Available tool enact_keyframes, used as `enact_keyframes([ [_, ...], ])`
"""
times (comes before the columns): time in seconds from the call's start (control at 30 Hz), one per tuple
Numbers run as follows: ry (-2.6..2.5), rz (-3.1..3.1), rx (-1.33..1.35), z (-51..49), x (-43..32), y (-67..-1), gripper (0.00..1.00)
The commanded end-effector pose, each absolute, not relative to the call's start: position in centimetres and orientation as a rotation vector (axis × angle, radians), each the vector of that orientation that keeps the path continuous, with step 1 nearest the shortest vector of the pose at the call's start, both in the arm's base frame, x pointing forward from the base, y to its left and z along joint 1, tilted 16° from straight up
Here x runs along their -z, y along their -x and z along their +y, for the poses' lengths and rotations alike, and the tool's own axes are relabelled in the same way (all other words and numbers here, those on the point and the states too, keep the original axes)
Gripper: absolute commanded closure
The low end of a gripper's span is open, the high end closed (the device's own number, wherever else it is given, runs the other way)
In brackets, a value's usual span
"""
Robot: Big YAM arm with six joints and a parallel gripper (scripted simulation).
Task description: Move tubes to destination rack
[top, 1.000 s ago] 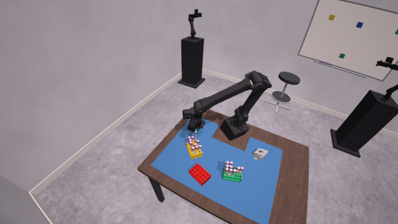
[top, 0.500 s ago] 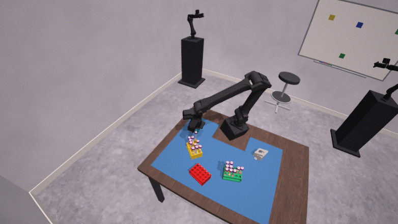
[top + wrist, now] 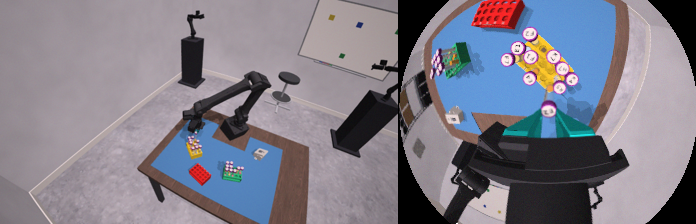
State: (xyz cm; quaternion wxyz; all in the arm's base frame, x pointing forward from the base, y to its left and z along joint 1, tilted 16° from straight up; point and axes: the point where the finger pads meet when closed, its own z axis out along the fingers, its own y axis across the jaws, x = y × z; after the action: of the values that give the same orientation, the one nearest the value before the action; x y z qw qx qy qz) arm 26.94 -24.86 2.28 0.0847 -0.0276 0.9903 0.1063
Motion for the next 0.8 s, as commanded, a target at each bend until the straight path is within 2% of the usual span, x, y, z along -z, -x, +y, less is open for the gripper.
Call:
enact_keyframes([
  [0.0, 0.071, 2.947, -0.317, -25.1, -2.1, -27.6, 1.00],
  [0.77, 0.059, 2.937, -0.293, -26.2, -1.8, -27.6, 1.00],
])
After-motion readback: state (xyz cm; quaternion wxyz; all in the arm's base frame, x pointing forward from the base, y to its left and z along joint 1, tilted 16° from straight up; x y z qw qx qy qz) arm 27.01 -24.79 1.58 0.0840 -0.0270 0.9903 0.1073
